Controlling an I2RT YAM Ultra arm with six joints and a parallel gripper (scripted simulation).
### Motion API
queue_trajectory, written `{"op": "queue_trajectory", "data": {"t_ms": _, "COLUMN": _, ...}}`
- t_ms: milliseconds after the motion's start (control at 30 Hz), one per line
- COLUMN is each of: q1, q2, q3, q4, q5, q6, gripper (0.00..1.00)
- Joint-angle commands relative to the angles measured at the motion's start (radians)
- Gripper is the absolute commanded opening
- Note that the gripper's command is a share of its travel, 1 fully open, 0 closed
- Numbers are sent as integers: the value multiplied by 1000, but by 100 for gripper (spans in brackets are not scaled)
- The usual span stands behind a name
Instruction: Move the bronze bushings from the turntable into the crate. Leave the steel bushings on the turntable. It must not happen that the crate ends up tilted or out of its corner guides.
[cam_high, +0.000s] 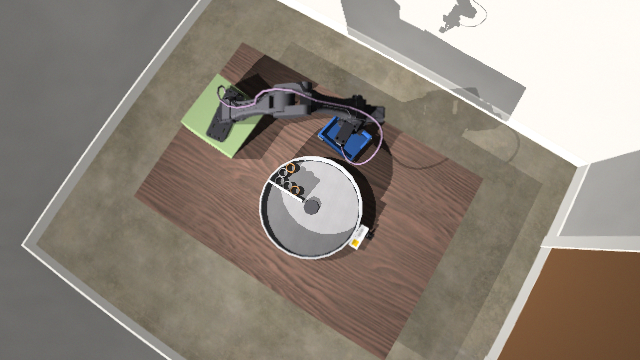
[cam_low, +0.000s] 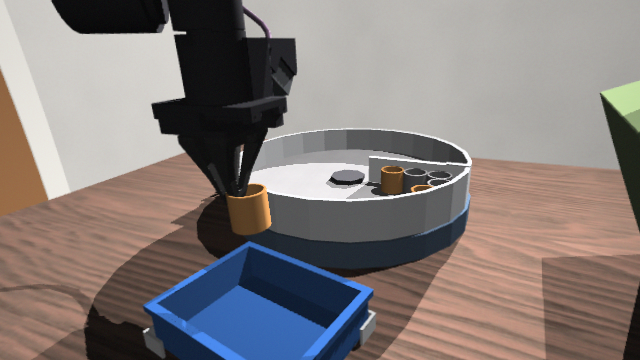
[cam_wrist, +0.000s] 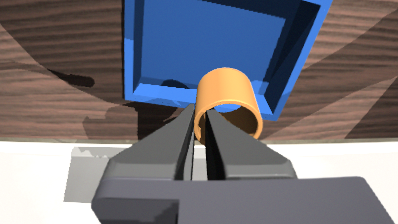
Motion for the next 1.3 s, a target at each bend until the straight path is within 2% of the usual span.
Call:
{"op": "queue_trajectory", "data": {"t_ms": 0, "q1": 16, "q2": -32, "q3": 18, "q4": -2, "q5": 21, "q6": 9, "gripper": 0}}
{"op": "queue_trajectory", "data": {"t_ms": 133, "q1": 17, "q2": -33, "q3": -23, "q4": 9, "q5": 21, "q6": 9, "gripper": 0}}
{"op": "queue_trajectory", "data": {"t_ms": 233, "q1": 17, "q2": -36, "q3": -3, "q4": -5, "q5": 21, "q6": 9, "gripper": 0}}
{"op": "queue_trajectory", "data": {"t_ms": 333, "q1": 17, "q2": -36, "q3": -23, "q4": 5, "q5": 21, "q6": 9, "gripper": 0}}
{"op": "queue_trajectory", "data": {"t_ms": 1267, "q1": 17, "q2": -36, "q3": -23, "q4": 0, "q5": 21, "q6": 9, "gripper": 0}}
